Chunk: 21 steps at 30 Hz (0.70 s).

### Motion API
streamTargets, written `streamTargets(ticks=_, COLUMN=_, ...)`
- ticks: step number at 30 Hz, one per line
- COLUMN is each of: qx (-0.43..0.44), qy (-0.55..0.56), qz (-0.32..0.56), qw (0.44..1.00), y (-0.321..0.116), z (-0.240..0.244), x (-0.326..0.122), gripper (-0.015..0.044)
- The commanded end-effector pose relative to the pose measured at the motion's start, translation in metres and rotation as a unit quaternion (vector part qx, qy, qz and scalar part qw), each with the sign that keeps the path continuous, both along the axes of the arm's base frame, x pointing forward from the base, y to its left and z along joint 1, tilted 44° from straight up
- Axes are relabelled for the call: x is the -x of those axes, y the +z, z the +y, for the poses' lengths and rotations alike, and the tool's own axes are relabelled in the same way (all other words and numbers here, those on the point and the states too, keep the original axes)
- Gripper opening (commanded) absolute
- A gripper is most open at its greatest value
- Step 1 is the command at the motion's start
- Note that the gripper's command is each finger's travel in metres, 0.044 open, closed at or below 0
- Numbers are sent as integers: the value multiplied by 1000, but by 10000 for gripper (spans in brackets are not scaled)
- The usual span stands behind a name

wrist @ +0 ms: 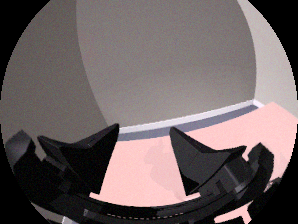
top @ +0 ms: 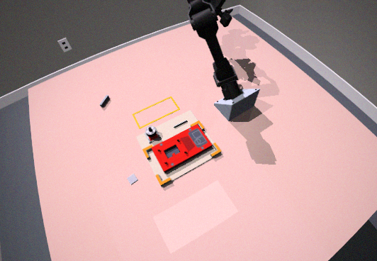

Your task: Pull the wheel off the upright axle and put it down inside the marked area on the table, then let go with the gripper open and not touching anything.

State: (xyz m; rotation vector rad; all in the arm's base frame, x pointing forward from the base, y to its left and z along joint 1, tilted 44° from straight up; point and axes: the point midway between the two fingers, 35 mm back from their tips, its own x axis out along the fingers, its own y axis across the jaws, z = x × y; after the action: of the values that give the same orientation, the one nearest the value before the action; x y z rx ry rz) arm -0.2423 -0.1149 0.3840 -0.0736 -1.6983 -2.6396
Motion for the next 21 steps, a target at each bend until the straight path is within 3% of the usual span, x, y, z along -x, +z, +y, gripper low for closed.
streamTargets(ticks=1, qx=-19, qy=83, qz=-18, qw=996, y=-2, z=-45, x=-14, gripper=300)
streamTargets(ticks=10, qx=-72, qy=236, qz=-51, qw=968, y=-16, z=-126, x=-64, gripper=300)
streamTargets(ticks=21, qx=-135, qy=412, qz=-74, qw=898, y=-36, z=-196, x=-163, gripper=300)
